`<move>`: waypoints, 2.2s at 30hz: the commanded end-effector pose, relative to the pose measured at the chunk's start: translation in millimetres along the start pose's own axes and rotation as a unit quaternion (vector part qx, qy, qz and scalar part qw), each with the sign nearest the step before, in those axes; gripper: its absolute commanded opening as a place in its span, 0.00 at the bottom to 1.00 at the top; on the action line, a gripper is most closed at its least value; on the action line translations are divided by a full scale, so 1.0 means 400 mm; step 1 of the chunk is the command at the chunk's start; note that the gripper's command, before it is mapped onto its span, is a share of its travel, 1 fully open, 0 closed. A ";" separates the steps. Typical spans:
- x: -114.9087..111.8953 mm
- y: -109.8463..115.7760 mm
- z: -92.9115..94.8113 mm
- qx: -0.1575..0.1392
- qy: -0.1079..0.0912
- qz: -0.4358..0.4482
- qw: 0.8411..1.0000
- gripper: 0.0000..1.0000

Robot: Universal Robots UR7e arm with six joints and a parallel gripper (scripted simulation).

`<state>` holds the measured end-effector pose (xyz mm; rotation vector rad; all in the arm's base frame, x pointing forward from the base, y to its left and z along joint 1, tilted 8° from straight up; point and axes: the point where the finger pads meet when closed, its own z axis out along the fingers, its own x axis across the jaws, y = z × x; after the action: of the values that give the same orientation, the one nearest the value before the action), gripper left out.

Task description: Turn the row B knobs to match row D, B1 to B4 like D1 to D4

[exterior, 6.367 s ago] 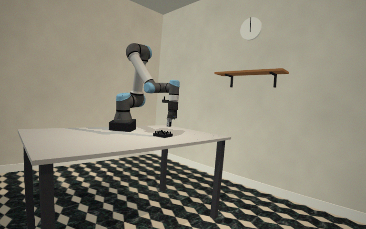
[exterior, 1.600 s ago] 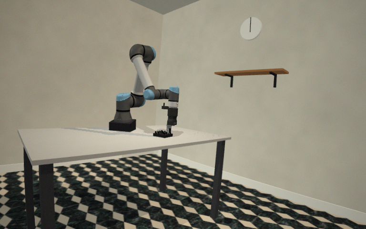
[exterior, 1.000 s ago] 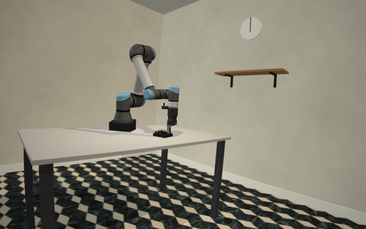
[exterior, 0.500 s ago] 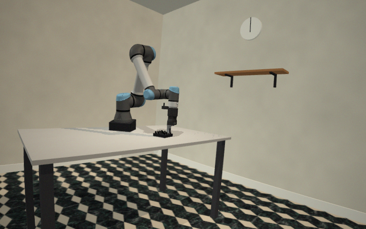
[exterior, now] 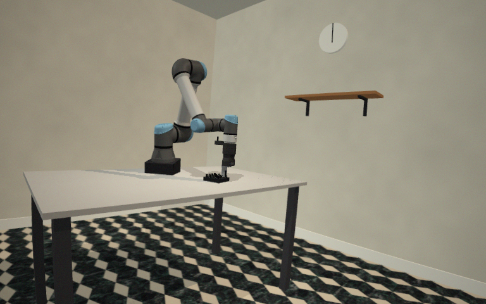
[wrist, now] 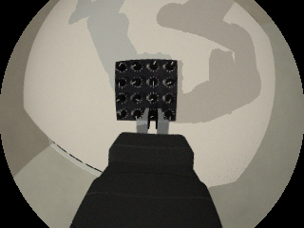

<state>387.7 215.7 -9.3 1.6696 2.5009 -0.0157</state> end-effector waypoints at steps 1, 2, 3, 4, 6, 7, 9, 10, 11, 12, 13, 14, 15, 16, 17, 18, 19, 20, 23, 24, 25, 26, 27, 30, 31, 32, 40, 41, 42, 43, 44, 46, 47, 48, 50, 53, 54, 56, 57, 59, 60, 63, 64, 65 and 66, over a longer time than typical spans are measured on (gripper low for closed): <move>0.000 0.001 -0.001 -0.001 0.000 -0.007 1.000 0.30; 0.000 0.001 -0.001 -0.001 0.000 -0.009 1.000 0.30; 0.000 0.001 -0.001 -0.001 0.000 -0.012 1.000 0.30; 0.000 0.001 -0.001 -0.001 0.000 -0.014 1.000 0.30; 0.000 0.001 -0.001 -0.001 0.000 -0.021 1.000 0.30; 0.000 0.001 -0.001 -0.001 0.000 -0.024 1.000 0.30; 0.000 0.001 -0.001 -0.001 0.000 -0.024 1.000 0.30; 0.000 0.001 -0.001 -0.001 0.000 -0.028 1.000 0.30; 0.000 0.001 -0.001 -0.001 0.000 -0.032 0.999 0.30; 0.000 0.001 -0.001 -0.001 0.000 -0.036 0.999 0.30; 0.000 0.001 -0.001 -0.001 0.000 -0.040 0.999 0.30; 0.000 0.001 -0.001 -0.001 0.000 -0.045 0.999 0.30; 0.000 0.001 -0.001 -0.001 0.000 -0.050 0.999 0.30; 0.000 0.001 -0.001 -0.001 0.000 -0.056 0.998 0.30; 0.000 0.001 -0.001 -0.001 0.000 -0.061 0.998 0.30; 0.000 0.001 -0.001 -0.001 0.000 -0.067 0.998 0.30; 0.000 0.001 -0.001 -0.001 0.000 -0.073 0.997 0.30; 0.000 0.001 -0.001 -0.001 0.000 -0.080 0.997 0.30; 0.000 0.001 -0.001 -0.001 0.000 -0.100 0.995 0.30; 0.000 0.001 -0.001 -0.001 0.000 -0.108 0.994 0.30; 0.000 0.001 -0.001 -0.001 0.000 -0.108 0.994 0.30; 0.000 0.001 -0.001 -0.001 0.000 -0.108 0.994 0.30; 0.000 0.001 -0.001 -0.001 0.000 -0.115 0.993 0.30; 0.000 0.001 -0.001 -0.001 0.000 -0.140 0.990 0.30; 0.000 0.001 -0.001 -0.001 0.000 -0.148 0.989 0.30; 0.000 0.001 -0.001 -0.001 0.000 -0.157 0.988 0.30; 0.000 0.001 -0.001 -0.001 0.000 -0.234 0.972 0.30; 0.000 0.001 -0.001 -0.001 0.000 -0.244 0.970 0.30; 0.000 0.001 -0.001 -0.001 0.000 -0.244 0.970 0.30; 0.000 0.001 -0.001 -0.001 0.000 -0.244 0.970 0.30; 0.000 0.001 -0.001 -0.001 0.000 -0.255 0.967 0.30; 0.000 0.001 -0.001 -0.001 0.000 -0.276 0.961 0.30; 0.000 0.001 -0.001 -0.001 0.000 -0.286 0.958 0.30; 0.000 0.001 -0.001 -0.001 0.000 -0.297 0.955 0.30; 0.000 0.001 -0.001 -0.001 0.000 -0.319 0.948 0.30; 0.000 0.001 -0.001 -0.001 0.000 -0.351 0.936 0.30; 0.000 0.001 -0.001 -0.001 0.000 -0.362 0.932 0.30; 0.000 0.001 -0.001 -0.001 0.000 -0.383 0.924 0.30; 0.000 0.001 -0.001 -0.001 0.000 -0.394 0.919 0.30; 0.000 0.001 -0.001 -0.001 0.000 -0.405 0.914 0.30; 0.000 0.001 -0.001 -0.001 0.000 -0.405 0.914 0.30; 0.000 0.001 -0.001 -0.001 0.000 -0.436 0.900 0.30; 0.000 0.001 -0.001 -0.001 0.000 -0.447 0.895 0.30; 0.000 0.001 -0.001 -0.001 0.000 -0.457 0.889 0.30; 0.000 0.001 -0.001 -0.001 0.000 -0.467 0.884 0.30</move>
<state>387.7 215.7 -9.3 0.4346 2.9910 -0.1049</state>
